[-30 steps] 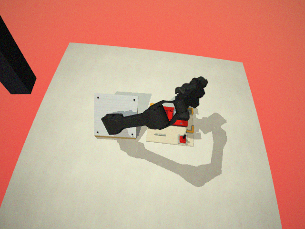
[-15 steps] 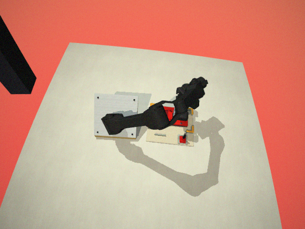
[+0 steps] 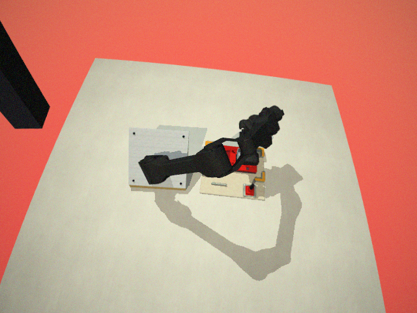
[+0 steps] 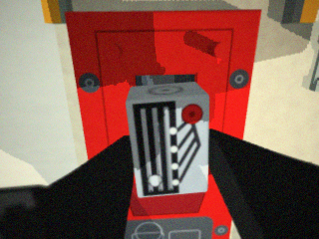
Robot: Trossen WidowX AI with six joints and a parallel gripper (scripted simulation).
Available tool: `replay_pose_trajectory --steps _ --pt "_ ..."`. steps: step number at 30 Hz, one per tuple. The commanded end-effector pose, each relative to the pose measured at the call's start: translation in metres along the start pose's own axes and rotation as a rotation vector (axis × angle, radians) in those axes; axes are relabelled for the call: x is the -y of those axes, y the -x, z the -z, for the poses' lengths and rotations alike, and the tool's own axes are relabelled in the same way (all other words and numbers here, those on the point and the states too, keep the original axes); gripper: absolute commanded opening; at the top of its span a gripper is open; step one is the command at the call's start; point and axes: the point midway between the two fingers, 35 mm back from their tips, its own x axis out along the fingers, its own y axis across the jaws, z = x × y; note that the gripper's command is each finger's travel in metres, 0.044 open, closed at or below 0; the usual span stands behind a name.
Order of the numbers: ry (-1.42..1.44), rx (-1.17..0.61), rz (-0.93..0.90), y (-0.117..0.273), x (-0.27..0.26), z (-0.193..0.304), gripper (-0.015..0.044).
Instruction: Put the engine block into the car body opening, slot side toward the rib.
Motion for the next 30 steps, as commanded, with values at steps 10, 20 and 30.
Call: replay_pose_trajectory --steps 10,20,30 --pt "-0.077 0.000 -0.001 -0.0033 -0.0005 -0.0001 0.0158" --pt "-0.041 0.001 -0.001 -0.0057 -0.0004 -0.0001 0.0158" --pt "-0.046 0.001 -0.001 -0.0082 -0.0003 -0.0001 0.0158"
